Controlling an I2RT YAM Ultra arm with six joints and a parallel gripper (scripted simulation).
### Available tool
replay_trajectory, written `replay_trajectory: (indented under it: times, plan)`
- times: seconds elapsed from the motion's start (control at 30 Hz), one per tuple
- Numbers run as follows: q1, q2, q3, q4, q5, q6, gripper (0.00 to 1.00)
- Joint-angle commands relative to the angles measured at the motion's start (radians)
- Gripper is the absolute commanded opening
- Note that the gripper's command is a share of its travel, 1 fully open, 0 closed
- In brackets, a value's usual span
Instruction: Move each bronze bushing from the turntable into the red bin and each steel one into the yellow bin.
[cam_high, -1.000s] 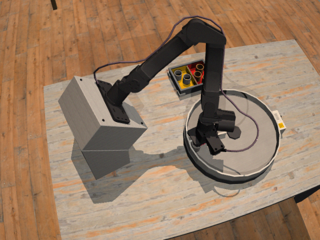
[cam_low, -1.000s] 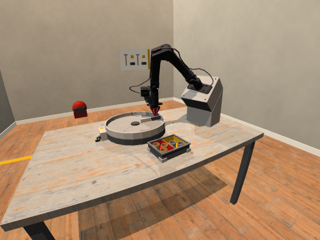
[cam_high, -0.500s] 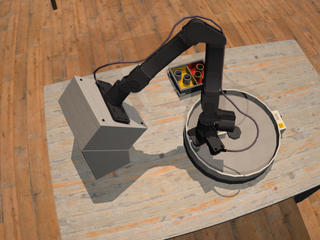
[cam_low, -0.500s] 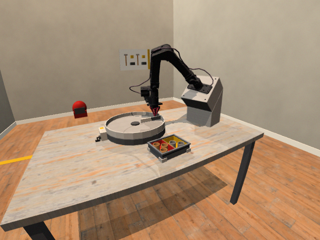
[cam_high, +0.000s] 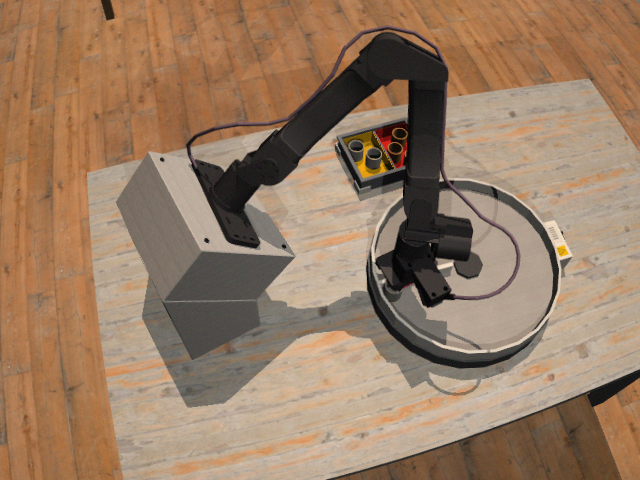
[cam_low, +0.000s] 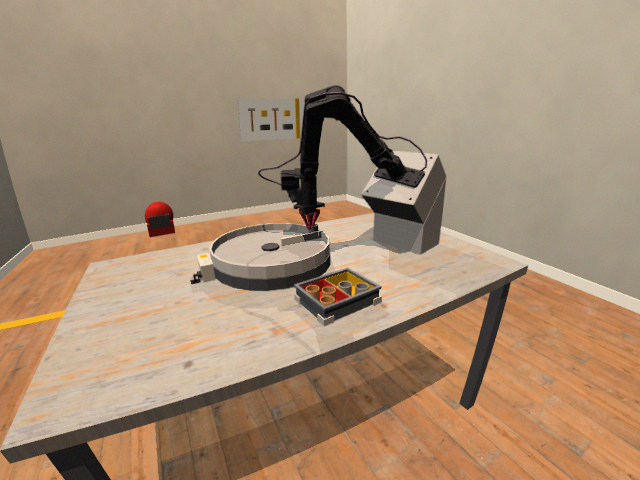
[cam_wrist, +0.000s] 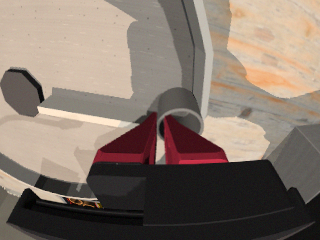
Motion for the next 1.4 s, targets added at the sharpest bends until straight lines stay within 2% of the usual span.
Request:
replay_trajectory:
  times: [0.0, 0.07, 0.27, 0.47, 1.37]
  plan:
    - [-0.047, -0.071, -0.004, -0.072, -0.022, -0.032, 0.00]
    - [-0.047, -0.071, -0.004, -0.072, -0.022, -0.032, 0.00]
    - [-0.104, -0.163, 0.024, -0.197, -0.051, -0.088, 0.00]
    - [-0.134, -0.199, 0.037, -0.266, -0.067, -0.121, 0.00]
    - [-0.136, -0.195, 0.030, -0.269, -0.064, -0.123, 0.00]
